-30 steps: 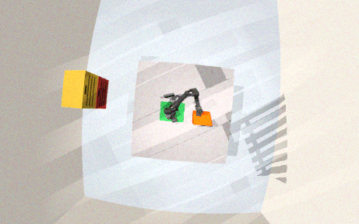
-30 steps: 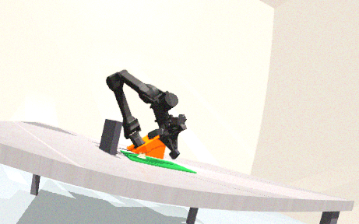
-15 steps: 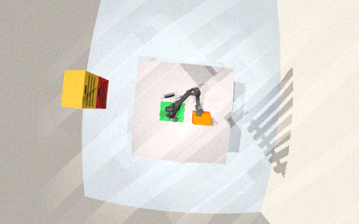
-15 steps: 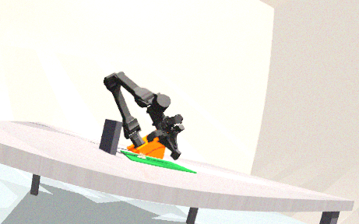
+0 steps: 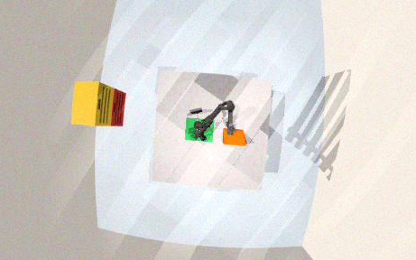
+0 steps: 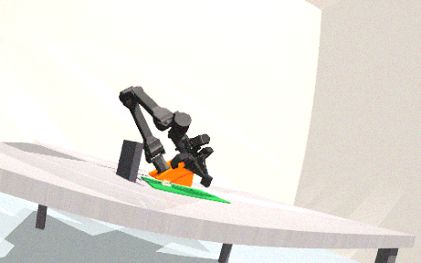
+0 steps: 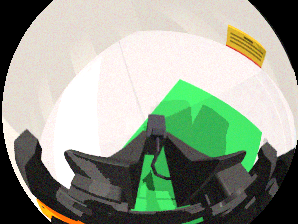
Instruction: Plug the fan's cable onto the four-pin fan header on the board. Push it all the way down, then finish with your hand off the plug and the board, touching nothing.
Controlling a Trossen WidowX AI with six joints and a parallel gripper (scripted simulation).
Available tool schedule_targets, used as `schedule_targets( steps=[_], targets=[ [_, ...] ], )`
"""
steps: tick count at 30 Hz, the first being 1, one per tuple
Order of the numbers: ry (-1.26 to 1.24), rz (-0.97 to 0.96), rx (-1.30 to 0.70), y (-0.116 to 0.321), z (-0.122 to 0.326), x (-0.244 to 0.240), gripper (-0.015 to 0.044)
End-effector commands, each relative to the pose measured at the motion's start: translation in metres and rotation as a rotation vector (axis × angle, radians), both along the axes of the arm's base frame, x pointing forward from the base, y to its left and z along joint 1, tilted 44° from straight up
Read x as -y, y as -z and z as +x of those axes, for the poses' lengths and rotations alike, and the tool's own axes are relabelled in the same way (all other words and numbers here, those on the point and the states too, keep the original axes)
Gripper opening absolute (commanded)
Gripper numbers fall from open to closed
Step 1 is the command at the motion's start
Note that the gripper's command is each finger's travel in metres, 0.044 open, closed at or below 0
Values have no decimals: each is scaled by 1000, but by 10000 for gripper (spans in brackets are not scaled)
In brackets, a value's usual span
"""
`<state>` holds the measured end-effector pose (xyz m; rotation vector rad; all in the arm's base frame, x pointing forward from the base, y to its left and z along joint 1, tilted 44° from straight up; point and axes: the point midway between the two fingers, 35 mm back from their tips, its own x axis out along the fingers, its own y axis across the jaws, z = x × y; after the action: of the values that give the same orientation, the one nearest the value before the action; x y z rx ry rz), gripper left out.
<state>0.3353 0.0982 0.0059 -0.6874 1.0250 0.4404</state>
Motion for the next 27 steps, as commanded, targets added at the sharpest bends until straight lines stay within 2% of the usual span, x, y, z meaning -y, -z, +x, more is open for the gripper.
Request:
schedule_targets(
  steps=[1,27],
  targets=[
    [-27,21,29,-1,-2,1,0],
    [-168,110,250,-15,-10,8,0]
  ],
)
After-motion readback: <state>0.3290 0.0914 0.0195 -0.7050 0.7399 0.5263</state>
